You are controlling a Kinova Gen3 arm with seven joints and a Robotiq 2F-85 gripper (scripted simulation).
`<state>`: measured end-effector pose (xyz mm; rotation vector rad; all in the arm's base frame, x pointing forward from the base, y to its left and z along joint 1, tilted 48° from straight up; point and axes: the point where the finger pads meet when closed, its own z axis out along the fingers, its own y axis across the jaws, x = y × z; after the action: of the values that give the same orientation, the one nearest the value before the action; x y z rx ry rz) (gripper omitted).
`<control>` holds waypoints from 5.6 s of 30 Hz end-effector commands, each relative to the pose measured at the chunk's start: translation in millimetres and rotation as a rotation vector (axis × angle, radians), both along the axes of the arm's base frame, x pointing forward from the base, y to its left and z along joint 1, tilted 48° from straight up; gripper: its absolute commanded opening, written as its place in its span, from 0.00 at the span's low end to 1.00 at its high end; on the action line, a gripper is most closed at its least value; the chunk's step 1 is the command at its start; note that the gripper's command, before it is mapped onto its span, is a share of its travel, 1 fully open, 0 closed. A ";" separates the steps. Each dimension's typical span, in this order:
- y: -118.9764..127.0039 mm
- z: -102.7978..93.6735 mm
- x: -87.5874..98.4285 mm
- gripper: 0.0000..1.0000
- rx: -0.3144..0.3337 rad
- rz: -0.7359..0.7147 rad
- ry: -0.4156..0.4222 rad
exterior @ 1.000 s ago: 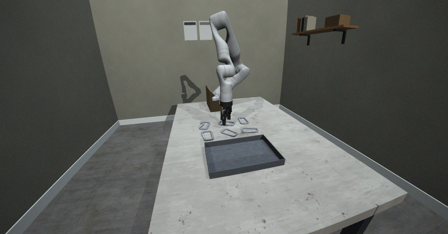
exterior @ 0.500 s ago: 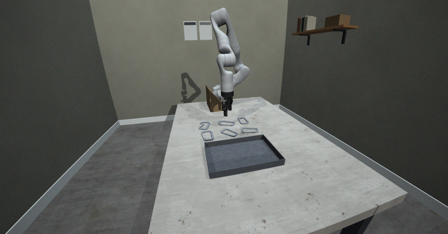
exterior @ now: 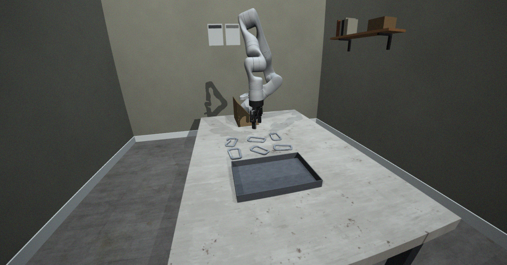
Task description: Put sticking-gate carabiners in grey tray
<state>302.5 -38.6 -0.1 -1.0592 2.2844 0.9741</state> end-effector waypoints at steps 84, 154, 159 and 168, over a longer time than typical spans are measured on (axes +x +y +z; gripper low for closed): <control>-189.2 135.5 87.2 1.00 0.002 0.000 0.001; -134.5 125.2 64.7 1.00 0.094 -0.677 0.747; -134.5 125.2 64.7 1.00 0.094 -0.677 0.747; -77.8 116.6 48.1 1.00 0.097 -0.673 0.748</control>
<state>365.1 -152.6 120.7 0.2175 2.7992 1.2744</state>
